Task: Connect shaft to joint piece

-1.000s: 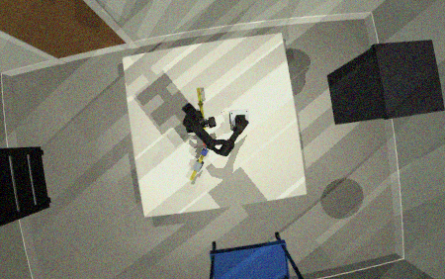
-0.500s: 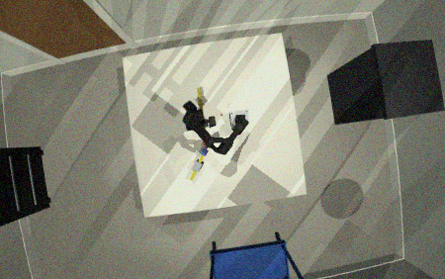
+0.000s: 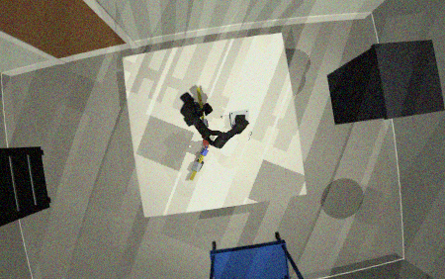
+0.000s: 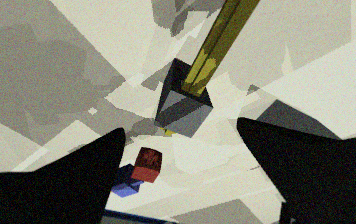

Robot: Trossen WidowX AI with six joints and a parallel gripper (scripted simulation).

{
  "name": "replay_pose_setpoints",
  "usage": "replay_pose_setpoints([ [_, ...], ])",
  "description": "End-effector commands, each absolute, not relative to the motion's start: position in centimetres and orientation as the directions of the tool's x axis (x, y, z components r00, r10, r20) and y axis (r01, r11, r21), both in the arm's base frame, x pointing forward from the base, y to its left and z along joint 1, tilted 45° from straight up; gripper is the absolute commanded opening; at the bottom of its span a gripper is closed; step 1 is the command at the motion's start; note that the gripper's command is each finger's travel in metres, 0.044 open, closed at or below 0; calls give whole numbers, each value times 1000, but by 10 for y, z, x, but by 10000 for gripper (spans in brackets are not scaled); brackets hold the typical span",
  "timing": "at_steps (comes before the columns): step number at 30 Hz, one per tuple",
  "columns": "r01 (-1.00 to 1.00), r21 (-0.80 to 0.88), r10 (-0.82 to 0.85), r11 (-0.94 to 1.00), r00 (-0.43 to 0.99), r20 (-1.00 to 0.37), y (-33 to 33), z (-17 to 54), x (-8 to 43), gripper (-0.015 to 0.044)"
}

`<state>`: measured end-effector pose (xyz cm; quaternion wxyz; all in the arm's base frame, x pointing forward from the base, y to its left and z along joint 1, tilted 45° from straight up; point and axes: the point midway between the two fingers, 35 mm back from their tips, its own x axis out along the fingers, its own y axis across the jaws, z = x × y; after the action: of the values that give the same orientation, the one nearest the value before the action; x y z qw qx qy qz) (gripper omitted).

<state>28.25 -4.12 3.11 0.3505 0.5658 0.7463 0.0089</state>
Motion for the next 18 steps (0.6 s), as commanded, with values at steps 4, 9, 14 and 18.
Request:
replay_pose_setpoints([
  [4,678,561,820,474,-109,-561,-66,7,289,440],
  [9,547,637,799,544,-106,-592,-84,-10,292,440],
  [14,401,688,776,605,-102,-622,-101,-27,294,440],
  [18,278,712,757,645,-100,-646,-115,-41,295,440],
])
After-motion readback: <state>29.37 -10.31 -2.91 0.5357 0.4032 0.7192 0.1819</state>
